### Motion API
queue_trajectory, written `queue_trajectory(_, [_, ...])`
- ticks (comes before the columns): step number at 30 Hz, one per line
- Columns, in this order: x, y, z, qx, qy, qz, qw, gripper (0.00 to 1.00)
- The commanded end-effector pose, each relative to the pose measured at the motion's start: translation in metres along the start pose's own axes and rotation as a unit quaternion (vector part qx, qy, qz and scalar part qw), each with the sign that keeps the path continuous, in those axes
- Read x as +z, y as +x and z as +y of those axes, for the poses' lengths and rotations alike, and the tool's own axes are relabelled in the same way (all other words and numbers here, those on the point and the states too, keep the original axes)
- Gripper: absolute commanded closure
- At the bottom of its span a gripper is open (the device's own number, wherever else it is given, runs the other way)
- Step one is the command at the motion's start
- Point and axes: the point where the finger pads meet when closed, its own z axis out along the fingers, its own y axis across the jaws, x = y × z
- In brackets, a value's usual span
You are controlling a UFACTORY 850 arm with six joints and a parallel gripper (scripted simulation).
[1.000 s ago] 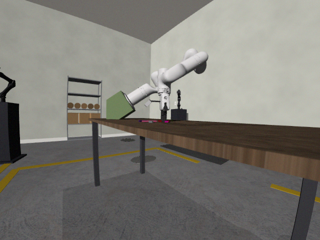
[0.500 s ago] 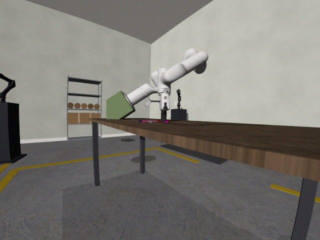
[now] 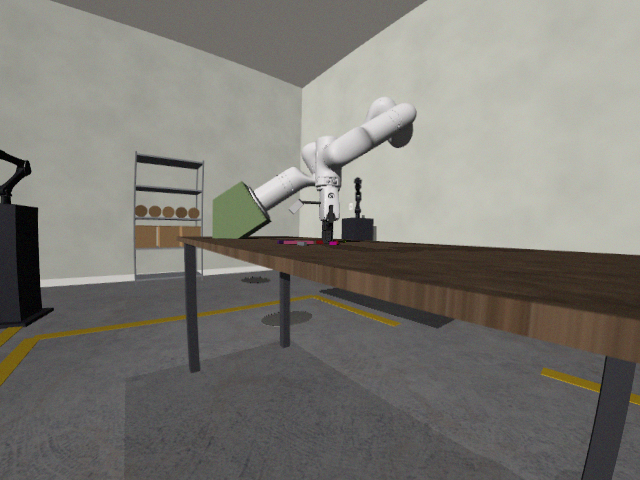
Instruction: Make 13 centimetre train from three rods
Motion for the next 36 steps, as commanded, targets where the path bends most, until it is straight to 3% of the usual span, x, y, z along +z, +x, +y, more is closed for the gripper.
queue_trajectory(1, [0.000, 0.000, -0.001, 0.000, 0.001, 0.000, 1.000, 0.96])
queue_trajectory(18, [-0.004, 0.000, -0.001, 0.000, 0.001, 0.000, 1.000, 0.96])
queue_trajectory(25, [-0.043, 0.000, 0.000, 0.000, 0.001, 0.000, 1.000, 0.96])
queue_trajectory(27, [-0.043, 0.000, 0.000, 0.000, 0.001, 0.000, 1.000, 0.96])
queue_trajectory(32, [-0.079, 0.000, 0.000, 0.000, 0.001, 0.000, 1.000, 0.96])
queue_trajectory(36, [-0.097, 0.000, 0.000, 0.000, 0.001, 0.000, 1.000, 0.96])
